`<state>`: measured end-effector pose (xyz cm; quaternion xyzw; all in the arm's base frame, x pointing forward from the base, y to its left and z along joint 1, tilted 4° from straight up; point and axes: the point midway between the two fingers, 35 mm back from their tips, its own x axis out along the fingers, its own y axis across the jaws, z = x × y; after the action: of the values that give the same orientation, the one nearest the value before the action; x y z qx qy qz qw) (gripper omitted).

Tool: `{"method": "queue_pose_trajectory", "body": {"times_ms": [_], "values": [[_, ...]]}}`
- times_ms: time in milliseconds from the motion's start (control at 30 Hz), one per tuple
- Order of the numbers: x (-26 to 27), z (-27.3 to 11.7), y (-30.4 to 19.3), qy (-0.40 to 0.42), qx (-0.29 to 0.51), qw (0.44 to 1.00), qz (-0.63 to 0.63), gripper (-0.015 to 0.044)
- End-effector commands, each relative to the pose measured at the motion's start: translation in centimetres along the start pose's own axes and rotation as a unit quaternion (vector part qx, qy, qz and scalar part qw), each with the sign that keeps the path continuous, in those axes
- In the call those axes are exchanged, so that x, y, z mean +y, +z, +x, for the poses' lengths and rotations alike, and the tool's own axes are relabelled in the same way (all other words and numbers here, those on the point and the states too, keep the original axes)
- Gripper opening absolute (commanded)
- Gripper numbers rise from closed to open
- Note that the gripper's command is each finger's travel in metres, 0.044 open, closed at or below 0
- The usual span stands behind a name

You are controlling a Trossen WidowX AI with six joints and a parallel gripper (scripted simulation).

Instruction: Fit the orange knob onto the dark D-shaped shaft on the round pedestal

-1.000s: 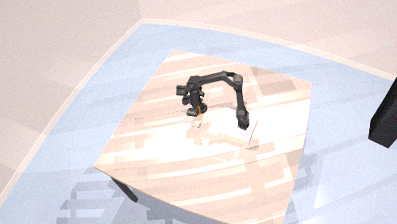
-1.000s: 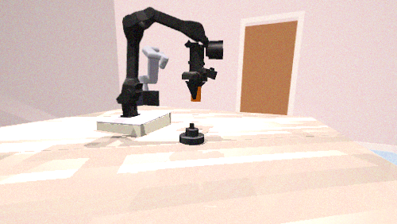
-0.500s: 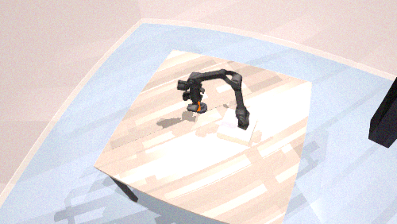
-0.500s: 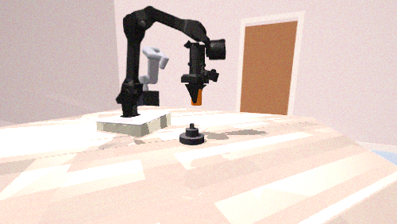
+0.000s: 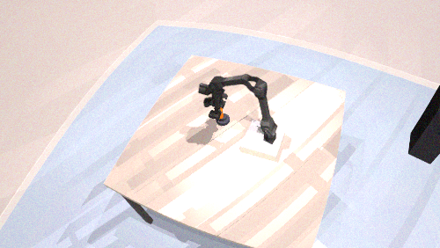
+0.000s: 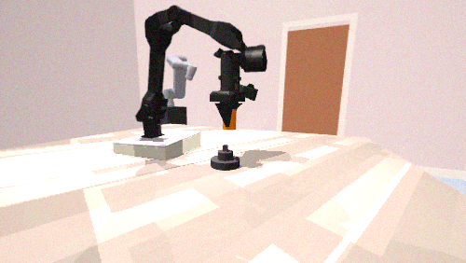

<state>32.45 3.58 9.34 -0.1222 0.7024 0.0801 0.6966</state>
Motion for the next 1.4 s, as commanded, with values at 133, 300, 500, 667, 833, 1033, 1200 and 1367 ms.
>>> {"method": "queue_pose_trajectory", "body": {"times_ms": [133, 300, 500, 667, 833, 1033, 1200, 1367], "values": [[-2.8, 0.7, 0.3, -0.004, -0.001, 1.0, -0.005, 0.0], [-4.3, 1.1, 0.3, -0.005, -0.001, 1.0, -0.006, 0.0], [-5.2, 1.3, 0.2, -0.005, -0.001, 1.0, -0.007, 0.0], [-5.2, 2.4, 0.3, -0.005, -0.001, 1.0, -0.007, 0.0], [-5.2, 3.9, 0.2, -0.005, -0.001, 1.0, -0.007, 0.0], [-5.2, 3.6, 0.3, -0.005, -0.001, 1.0, -0.005, 0.0], [-5.3, 3.7, 0.3, -0.005, -0.001, 1.0, -0.005, 0.0], [-5.3, 3.8, 0.3, -0.005, -0.001, 1.0, -0.005, 0.0]]}}
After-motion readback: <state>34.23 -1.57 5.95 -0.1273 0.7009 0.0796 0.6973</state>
